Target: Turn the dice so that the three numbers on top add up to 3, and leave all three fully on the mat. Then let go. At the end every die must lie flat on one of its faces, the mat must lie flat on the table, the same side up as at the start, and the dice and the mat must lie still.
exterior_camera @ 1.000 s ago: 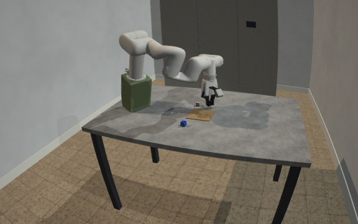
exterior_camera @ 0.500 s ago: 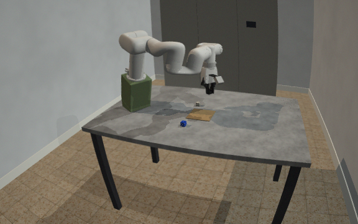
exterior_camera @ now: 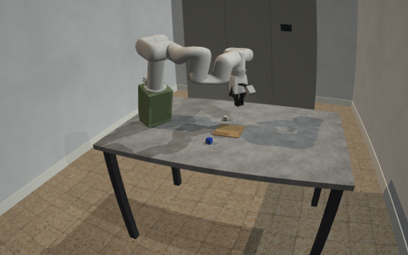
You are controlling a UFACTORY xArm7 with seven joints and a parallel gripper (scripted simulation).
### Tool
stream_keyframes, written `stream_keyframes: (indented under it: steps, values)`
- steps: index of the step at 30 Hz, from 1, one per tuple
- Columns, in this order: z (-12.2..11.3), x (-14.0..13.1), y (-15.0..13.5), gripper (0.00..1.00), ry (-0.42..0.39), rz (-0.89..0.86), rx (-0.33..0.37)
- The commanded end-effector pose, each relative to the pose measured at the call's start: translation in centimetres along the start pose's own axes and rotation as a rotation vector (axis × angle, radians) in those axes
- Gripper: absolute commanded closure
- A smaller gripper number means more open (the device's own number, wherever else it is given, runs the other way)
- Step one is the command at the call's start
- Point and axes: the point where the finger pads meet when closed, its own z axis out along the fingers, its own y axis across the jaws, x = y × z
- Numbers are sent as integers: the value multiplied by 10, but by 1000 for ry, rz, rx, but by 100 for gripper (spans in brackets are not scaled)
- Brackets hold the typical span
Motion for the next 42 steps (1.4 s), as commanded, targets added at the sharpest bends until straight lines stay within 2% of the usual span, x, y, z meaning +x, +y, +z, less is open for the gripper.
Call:
stream_keyframes:
  steps: [1, 4, 6, 11, 19, 22, 24, 28, 38, 42]
  values:
    - [1, -7, -6, 79, 0, -173, 3]
    - [1, -8, -7, 79, 0, -201, 3]
    - [2, -13, -10, 79, 0, -319, 3]
    - [4, -17, -13, 79, 0, -430, 3]
    - [7, -27, -20, 79, 1, -700, 3]
    - [7, -27, -20, 79, 1, -701, 3]
    - [8, -32, -23, 79, 1, -833, 3]
    - [9, -36, -26, 79, 2, -939, 3]
    - [10, -38, -27, 79, 8, -998, 5]
    - [11, -38, -27, 79, 60, -997, 28]
